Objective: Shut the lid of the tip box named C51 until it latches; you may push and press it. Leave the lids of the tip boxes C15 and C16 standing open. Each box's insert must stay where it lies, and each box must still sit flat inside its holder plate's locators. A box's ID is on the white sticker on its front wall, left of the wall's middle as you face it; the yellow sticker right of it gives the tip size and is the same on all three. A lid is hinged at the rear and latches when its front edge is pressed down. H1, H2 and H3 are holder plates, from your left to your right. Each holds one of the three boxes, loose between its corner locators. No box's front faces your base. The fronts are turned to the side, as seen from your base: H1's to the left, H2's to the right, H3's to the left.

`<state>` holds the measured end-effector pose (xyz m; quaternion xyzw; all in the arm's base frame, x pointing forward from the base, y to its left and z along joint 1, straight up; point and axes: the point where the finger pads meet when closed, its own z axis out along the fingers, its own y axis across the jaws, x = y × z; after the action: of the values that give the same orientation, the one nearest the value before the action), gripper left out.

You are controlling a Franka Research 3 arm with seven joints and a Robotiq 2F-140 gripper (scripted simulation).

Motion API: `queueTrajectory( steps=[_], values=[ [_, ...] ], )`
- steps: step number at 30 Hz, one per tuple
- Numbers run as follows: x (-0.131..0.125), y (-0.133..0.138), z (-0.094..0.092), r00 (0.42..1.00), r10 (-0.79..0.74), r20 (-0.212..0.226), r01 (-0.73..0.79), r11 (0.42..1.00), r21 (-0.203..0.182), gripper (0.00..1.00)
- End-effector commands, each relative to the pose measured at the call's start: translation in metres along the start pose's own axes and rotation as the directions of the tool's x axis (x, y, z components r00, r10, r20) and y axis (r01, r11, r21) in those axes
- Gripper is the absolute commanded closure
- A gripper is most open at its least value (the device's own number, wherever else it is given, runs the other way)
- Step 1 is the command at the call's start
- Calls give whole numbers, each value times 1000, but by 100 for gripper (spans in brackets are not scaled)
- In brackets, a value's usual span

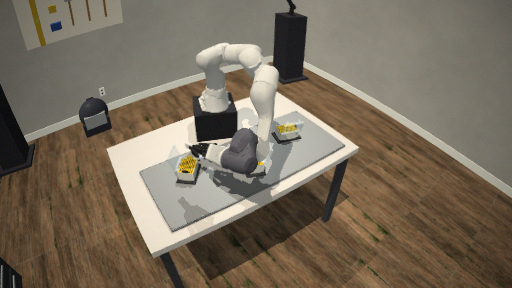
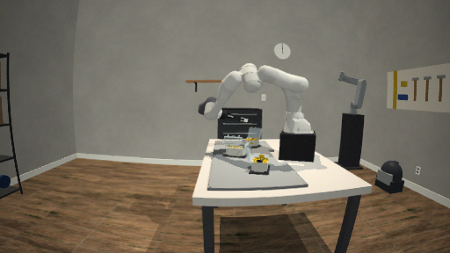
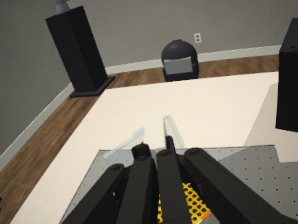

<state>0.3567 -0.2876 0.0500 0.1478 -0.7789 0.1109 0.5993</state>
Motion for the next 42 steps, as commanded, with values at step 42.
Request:
queueTrajectory(
  steps=[42],
  values=[
    [30, -52, 116, 852, -245, 462, 161, 964, 214, 100]
  ],
)
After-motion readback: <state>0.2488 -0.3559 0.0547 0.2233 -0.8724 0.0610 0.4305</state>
